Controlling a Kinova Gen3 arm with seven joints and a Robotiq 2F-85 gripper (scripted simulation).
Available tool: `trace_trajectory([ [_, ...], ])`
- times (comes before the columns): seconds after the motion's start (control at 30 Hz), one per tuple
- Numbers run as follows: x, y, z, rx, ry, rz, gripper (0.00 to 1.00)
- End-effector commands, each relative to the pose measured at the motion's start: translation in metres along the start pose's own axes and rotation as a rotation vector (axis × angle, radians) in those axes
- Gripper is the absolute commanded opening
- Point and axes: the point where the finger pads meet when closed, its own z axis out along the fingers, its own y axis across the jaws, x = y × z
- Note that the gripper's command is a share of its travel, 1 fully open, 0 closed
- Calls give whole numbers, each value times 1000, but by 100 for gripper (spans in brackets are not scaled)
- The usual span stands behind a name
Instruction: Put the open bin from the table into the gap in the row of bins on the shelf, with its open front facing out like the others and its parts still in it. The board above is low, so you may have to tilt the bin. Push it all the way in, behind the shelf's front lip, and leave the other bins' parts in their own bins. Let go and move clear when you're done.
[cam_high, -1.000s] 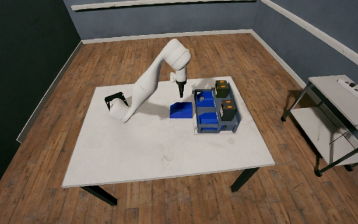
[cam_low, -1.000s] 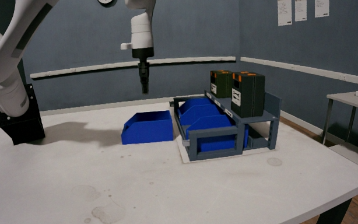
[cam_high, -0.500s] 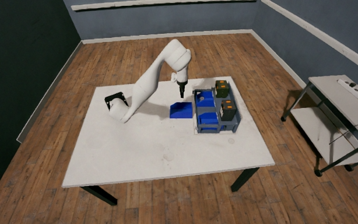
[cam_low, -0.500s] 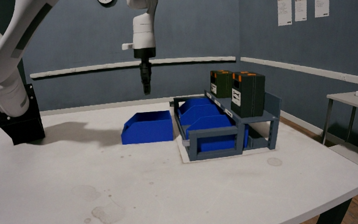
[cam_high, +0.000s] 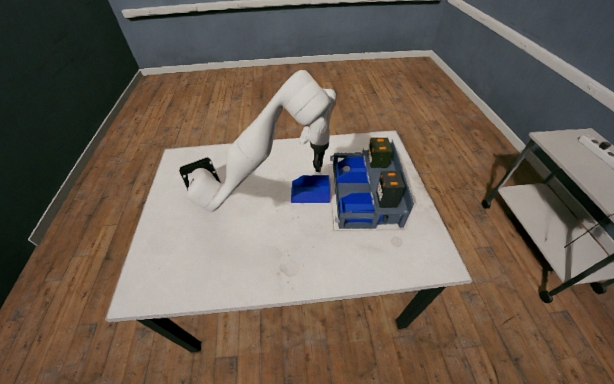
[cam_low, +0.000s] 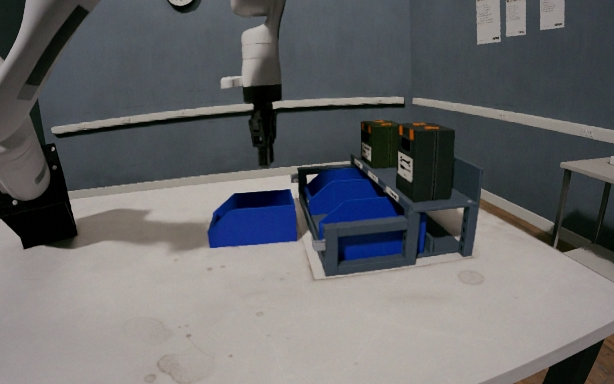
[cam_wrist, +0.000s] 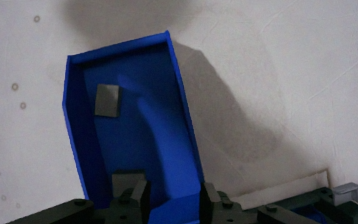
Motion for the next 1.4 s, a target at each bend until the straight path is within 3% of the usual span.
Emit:
trace_trajectory([
  [0.0, -20, -6, 4, -1, -1, 102, 39],
  [0.1, -51, -15, 10, -2, -1, 258, 39],
  [0.5, -51, -15, 10, -2, -1, 258, 39],
  [0.67, -69, -20, 14, -2, -1, 517, 39],
  [1.07, -69, -20, 14, -2, -1, 517, 39],
  [1.23, -60, -17, 12, -2, -1, 778, 39],
  [1.37, -60, -17, 12, -2, -1, 778, 39],
])
